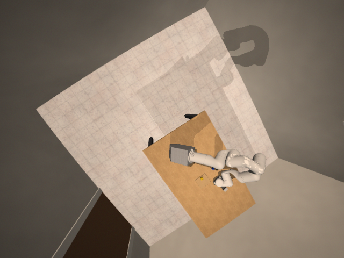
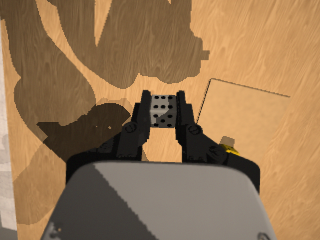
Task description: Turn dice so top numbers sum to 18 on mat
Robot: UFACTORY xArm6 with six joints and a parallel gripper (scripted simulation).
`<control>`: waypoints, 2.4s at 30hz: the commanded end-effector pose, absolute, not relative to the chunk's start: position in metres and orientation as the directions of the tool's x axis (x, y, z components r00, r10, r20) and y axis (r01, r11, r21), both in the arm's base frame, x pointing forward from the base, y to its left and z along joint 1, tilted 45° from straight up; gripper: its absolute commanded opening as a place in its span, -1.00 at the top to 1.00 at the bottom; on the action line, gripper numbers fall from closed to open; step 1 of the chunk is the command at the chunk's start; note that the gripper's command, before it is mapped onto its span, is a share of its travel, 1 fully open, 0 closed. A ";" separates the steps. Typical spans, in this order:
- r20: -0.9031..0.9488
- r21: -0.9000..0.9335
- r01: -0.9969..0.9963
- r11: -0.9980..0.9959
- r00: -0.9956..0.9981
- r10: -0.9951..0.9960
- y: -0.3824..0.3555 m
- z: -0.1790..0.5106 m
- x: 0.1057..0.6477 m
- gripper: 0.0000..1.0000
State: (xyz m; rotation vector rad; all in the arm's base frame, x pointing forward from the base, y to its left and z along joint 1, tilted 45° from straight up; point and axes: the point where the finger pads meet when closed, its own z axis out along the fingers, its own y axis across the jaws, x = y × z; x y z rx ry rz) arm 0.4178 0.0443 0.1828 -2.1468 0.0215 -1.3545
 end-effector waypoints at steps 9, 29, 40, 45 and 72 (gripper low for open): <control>0.874 -0.485 0.303 -0.820 0.183 -0.450 0.049 0.180 0.415 0.58; 0.866 -0.482 0.299 -0.824 0.019 -0.499 0.047 0.179 0.414 0.58; 0.866 -0.482 0.300 -0.823 0.019 -0.500 0.062 0.161 0.425 0.58; 0.866 -0.482 0.300 -0.823 0.019 -0.500 0.068 0.153 0.430 0.58; 0.866 -0.482 0.300 -0.823 0.019 -0.500 0.088 0.128 0.445 0.58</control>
